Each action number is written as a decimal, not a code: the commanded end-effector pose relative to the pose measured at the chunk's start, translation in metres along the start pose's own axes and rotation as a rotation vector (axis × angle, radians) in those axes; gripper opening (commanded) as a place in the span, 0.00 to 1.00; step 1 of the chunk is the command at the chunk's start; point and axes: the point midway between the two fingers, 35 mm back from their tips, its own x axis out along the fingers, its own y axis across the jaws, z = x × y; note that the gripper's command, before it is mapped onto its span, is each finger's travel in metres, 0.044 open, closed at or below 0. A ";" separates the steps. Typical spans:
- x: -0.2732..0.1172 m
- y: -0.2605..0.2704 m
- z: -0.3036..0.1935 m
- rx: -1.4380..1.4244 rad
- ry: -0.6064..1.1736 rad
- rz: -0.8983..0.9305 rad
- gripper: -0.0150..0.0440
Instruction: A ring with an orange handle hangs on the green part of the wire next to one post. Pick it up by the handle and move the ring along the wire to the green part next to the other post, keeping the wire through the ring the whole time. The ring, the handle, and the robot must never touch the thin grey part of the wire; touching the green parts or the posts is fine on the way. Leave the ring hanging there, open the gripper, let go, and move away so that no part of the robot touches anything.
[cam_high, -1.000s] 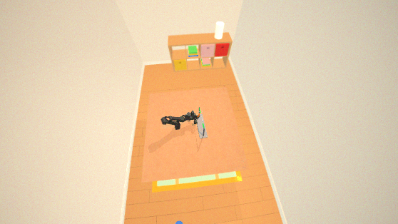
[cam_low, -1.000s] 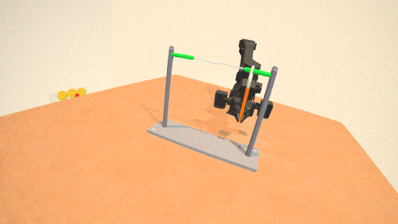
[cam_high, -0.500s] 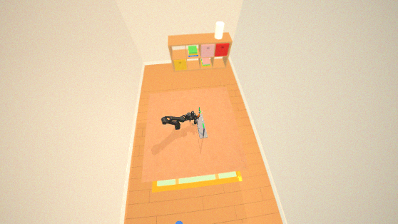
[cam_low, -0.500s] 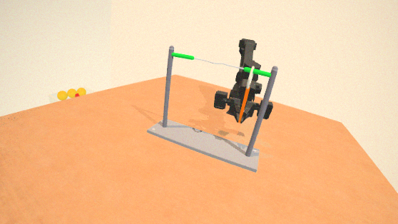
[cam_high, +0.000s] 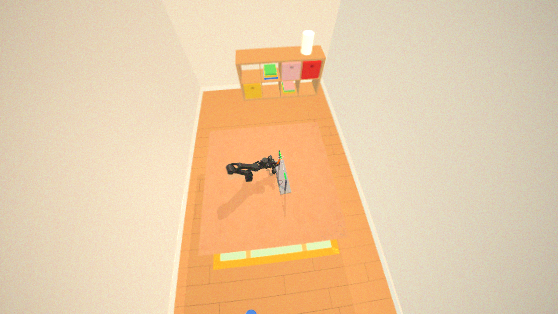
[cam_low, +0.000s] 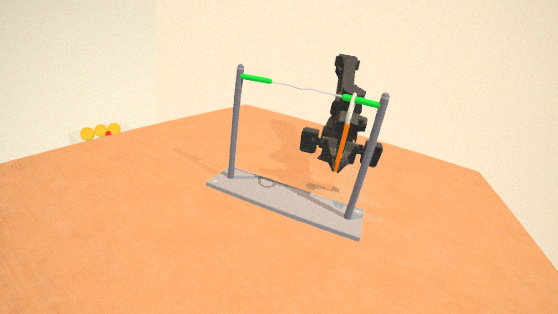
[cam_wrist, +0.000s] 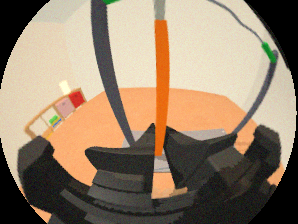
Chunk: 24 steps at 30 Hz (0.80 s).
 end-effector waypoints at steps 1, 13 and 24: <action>0.000 0.000 0.000 0.000 0.000 0.000 0.18; -0.005 0.000 0.001 0.001 0.000 0.000 0.53; -0.024 0.001 0.003 0.002 0.002 0.000 0.53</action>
